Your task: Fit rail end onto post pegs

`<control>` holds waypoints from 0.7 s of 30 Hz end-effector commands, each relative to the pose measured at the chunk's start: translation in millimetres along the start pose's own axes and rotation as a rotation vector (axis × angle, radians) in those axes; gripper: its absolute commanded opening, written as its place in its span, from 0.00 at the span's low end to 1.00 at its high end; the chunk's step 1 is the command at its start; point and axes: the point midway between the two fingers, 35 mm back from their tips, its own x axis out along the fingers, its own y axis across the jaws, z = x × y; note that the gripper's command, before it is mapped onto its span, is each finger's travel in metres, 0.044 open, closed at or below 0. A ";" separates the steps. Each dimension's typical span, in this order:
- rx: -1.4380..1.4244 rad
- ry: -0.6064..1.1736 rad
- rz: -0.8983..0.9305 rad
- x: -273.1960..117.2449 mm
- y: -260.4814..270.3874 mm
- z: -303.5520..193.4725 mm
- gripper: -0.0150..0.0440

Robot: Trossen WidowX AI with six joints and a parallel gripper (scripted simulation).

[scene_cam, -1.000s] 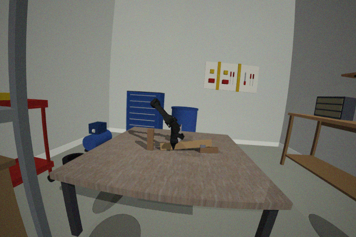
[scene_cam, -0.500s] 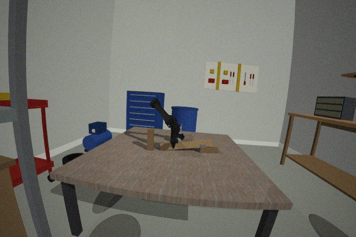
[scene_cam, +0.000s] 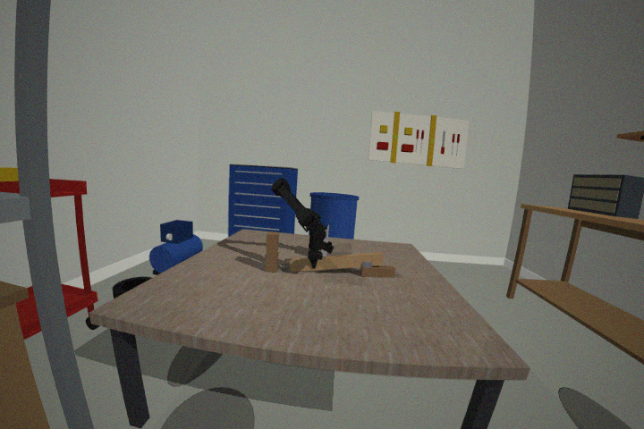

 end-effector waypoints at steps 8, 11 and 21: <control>-0.001 0.003 0.000 -3.2 0.0 0.2 0.25; -0.001 0.003 0.000 -4.7 -0.1 0.2 0.25; -0.001 0.003 0.000 -9.8 -0.6 0.2 0.25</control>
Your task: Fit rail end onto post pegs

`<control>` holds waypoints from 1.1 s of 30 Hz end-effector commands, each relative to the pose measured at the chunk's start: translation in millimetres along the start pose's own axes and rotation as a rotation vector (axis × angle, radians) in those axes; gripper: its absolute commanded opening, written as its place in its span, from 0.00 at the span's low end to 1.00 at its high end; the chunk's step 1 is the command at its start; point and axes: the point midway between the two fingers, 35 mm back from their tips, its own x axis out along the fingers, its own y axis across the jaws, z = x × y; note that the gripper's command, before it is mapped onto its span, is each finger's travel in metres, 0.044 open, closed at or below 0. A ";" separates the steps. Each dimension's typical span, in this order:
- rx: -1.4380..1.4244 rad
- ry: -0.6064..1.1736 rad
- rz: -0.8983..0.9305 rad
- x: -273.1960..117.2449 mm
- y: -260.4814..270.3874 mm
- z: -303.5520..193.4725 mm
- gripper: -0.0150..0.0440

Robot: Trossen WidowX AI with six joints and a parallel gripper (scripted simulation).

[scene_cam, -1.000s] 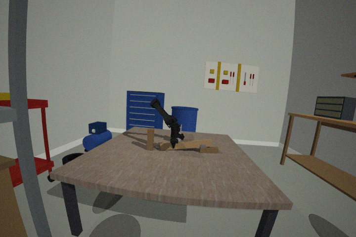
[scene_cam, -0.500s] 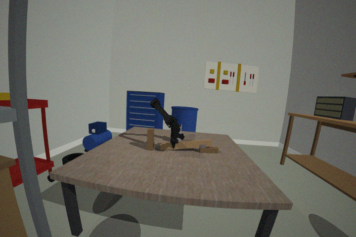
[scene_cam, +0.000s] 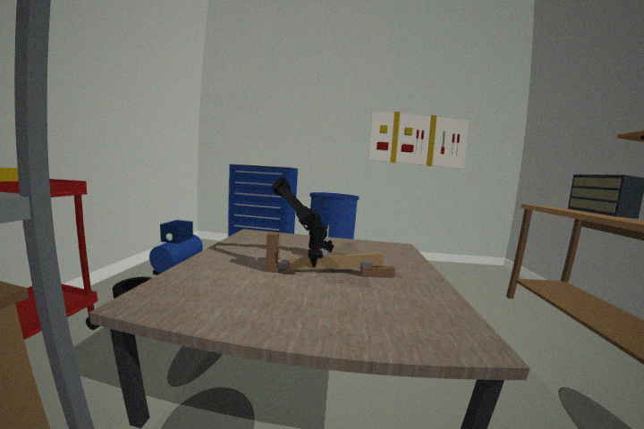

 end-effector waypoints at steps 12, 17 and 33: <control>0.000 -0.007 -0.004 -9.3 -1.4 0.7 0.25; 0.000 -0.007 -0.004 -11.9 -1.5 0.7 0.25; 0.000 -0.007 -0.005 -19.9 -1.7 0.7 0.25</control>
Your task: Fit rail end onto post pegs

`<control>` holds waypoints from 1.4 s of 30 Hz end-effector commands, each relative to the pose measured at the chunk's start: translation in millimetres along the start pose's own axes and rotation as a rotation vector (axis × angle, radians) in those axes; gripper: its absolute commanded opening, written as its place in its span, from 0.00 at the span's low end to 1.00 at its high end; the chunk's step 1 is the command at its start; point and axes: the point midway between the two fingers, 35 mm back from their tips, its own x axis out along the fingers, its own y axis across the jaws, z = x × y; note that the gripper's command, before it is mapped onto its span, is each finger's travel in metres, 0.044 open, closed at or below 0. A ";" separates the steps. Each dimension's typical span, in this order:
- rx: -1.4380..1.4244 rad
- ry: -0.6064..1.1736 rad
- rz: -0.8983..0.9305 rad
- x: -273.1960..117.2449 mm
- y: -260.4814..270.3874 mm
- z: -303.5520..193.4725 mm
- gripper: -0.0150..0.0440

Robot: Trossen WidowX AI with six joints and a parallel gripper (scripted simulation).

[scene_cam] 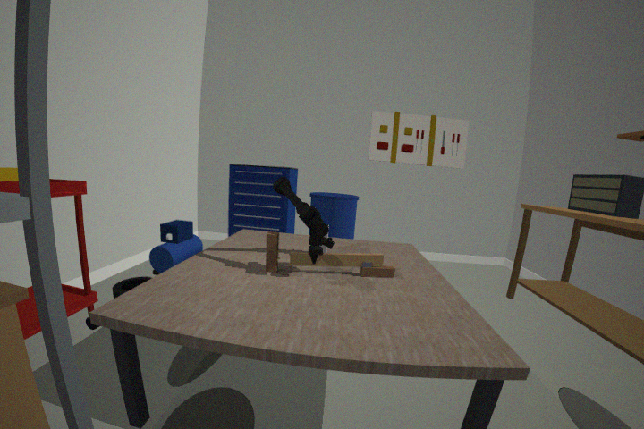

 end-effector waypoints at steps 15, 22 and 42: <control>0.002 -0.012 -0.005 -11.1 -1.0 1.3 0.25; 0.002 -0.012 -0.005 -14.2 -1.0 1.3 0.25; 0.001 -0.012 -0.004 -11.6 -0.6 1.3 0.25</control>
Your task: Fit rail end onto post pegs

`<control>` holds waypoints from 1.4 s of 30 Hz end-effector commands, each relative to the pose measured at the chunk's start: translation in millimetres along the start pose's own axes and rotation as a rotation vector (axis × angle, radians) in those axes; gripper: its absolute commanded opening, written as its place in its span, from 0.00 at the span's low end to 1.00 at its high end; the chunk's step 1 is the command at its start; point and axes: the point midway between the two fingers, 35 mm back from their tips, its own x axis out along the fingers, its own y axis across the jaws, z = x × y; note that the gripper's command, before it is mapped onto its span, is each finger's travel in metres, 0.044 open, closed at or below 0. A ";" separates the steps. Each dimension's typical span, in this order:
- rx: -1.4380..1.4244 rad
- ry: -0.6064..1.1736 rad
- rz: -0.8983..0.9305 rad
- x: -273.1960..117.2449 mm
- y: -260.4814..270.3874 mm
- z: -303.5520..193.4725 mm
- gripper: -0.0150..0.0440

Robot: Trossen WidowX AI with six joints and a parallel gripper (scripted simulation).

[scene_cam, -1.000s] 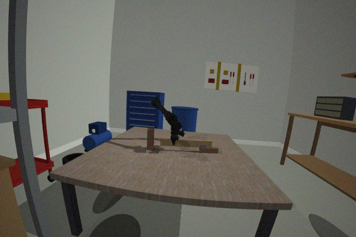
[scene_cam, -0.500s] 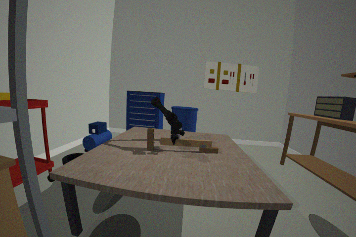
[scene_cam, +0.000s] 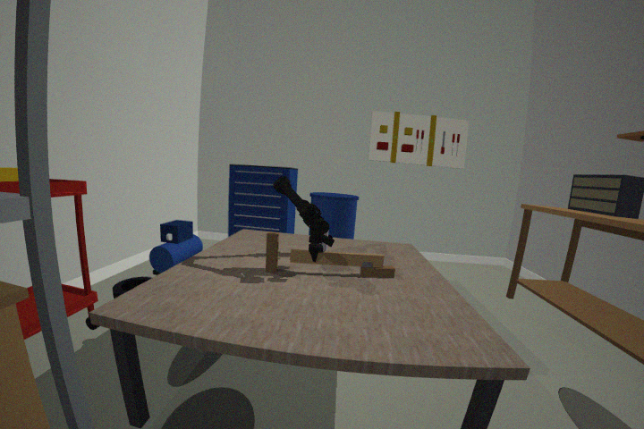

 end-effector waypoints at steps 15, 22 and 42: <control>0.000 -0.005 -0.001 0.0 0.2 0.6 0.25; 0.000 -0.005 -0.001 -0.1 0.3 -1.1 0.25; 0.000 -0.005 -0.001 -2.0 0.2 -7.0 0.25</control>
